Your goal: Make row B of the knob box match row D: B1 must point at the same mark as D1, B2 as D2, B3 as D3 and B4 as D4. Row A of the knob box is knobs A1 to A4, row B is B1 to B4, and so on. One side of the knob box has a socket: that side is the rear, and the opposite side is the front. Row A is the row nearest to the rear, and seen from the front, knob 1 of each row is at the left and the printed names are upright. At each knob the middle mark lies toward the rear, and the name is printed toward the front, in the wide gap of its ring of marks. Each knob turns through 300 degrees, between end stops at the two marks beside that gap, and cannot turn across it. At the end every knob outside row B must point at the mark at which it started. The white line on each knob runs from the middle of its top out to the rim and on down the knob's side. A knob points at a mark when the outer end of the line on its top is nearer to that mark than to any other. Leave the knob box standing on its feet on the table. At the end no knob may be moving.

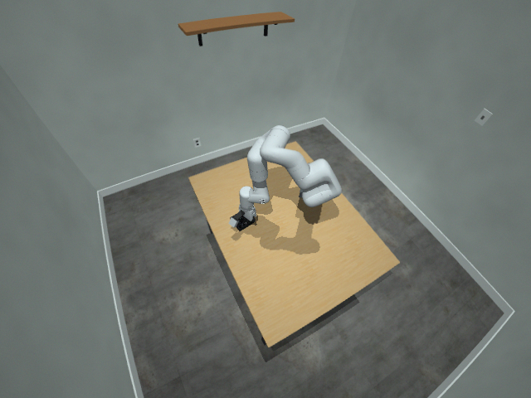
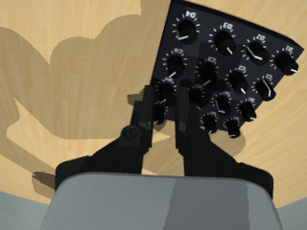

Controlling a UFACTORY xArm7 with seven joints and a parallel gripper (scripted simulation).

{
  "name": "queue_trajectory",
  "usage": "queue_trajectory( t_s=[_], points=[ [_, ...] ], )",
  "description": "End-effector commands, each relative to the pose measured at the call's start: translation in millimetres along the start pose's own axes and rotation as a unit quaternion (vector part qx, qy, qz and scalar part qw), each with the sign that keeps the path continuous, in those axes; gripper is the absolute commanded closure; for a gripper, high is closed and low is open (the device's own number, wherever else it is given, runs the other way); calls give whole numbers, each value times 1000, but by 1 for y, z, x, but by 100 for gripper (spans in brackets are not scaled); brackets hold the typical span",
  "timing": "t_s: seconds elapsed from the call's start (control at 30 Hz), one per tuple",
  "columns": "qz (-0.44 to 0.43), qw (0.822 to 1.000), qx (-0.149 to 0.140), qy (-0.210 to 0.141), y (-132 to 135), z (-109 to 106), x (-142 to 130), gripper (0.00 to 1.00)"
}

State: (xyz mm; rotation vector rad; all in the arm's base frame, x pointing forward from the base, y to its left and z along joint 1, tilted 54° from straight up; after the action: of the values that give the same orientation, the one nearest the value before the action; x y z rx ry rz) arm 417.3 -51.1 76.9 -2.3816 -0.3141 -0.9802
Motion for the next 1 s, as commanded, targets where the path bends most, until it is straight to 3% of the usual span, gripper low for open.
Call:
queue_trajectory(
  t_s=[0.0, 0.97],
  points=[
    [0, 1000, -1, 0, 1, 2, 0, 81],
    [0, 1000, -1, 1, 1, 8, 0, 81]
  ],
)
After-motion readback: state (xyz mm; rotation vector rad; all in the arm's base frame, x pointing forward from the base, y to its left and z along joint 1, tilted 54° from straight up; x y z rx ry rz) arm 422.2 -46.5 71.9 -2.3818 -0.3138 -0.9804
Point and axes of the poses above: the point where the finger pads meet when closed, its own z axis out along the fingers, its own y axis across the jaws, x = y × z, the point moved 7 cm from there along -z, back along the fingers, and after that the axes turned 7 degrees about z, right-handed, at the moved point
